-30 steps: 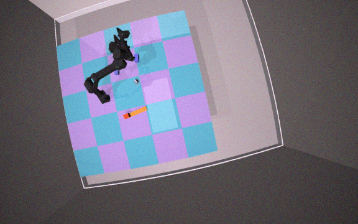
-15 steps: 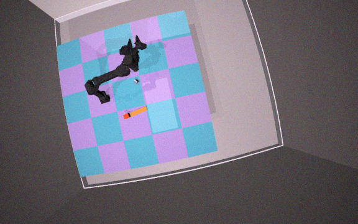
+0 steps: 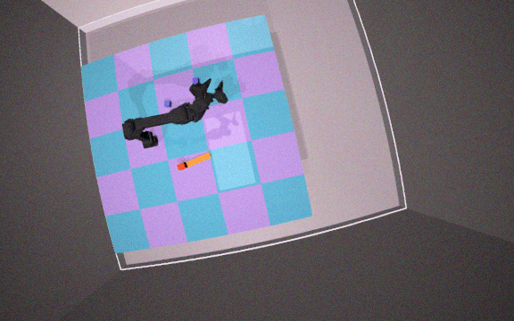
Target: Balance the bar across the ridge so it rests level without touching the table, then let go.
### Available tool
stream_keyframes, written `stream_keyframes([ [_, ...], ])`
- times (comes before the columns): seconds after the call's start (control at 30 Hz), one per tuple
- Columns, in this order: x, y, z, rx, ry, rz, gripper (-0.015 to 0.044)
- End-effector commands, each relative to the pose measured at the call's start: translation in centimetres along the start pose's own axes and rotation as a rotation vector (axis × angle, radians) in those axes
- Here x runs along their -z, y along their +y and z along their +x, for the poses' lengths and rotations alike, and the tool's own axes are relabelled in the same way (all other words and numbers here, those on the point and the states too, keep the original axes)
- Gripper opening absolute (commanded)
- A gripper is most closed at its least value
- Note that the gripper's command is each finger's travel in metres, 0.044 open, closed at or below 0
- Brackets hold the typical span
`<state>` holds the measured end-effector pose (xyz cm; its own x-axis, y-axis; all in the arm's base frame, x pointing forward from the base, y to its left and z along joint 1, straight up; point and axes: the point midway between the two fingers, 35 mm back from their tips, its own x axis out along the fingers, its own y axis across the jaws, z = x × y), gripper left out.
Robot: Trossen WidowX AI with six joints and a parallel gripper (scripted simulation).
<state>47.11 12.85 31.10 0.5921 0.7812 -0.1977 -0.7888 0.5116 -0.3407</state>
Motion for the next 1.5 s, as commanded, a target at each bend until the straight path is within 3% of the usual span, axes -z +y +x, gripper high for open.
stream_keyframes([
  [0.0, 2.8, -1.8, -2.3, 0.084, 0.124, 0.068, 0.0315],
  [0.4, 11.7, -3.9, -10.7, 0.268, 0.509, 0.304, 0.0315],
  [0.8, 18.2, -1.6, -20.9, 0.367, 0.898, 0.549, 0.0315],
  [1.3, 20.8, 6.3, -33.5, 0.328, 1.355, 0.870, 0.0315],
  [1.47, 20.7, 7.2, -34.6, 0.312, 1.396, 0.902, 0.0315],
])
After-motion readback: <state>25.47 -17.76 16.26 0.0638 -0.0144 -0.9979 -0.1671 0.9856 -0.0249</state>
